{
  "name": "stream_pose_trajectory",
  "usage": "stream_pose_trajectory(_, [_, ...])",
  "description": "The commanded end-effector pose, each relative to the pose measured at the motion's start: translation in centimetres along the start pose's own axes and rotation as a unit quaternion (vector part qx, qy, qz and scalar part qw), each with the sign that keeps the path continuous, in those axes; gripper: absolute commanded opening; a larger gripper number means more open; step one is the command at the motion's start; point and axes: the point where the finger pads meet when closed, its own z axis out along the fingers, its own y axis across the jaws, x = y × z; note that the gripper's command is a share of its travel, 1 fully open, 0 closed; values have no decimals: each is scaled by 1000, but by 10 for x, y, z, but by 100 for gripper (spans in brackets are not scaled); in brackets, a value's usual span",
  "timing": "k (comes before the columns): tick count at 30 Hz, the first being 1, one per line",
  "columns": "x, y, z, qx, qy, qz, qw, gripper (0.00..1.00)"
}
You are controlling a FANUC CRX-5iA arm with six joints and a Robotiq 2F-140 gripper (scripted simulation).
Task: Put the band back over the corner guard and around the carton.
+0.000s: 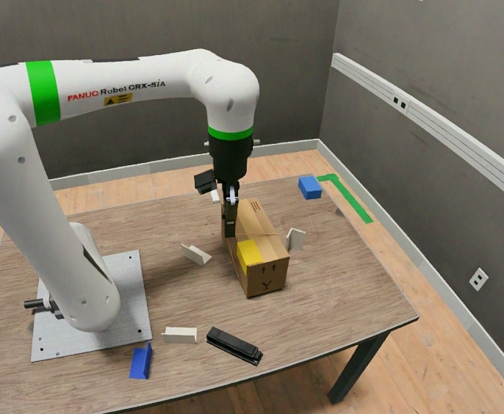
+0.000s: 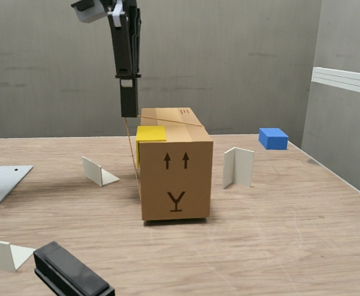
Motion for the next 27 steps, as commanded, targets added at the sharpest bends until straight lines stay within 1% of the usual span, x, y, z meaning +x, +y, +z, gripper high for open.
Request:
stream_pose_trajectory(1, [-1, -5, -1, 0, -1, 0, 1000, 10])
stream_pose_trajectory(4, [-2, -6, -1, 0, -1, 0, 1000, 10])
stream_pose_trajectory(18, [-7, -38, -1, 0, -1, 0, 1000, 10])
stream_pose_trajectory(20, [-7, -38, -1, 0, -1, 0, 1000, 10])
stream_pose_trajectory(27, [-10, -51, -1, 0, -1, 0, 1000, 10])
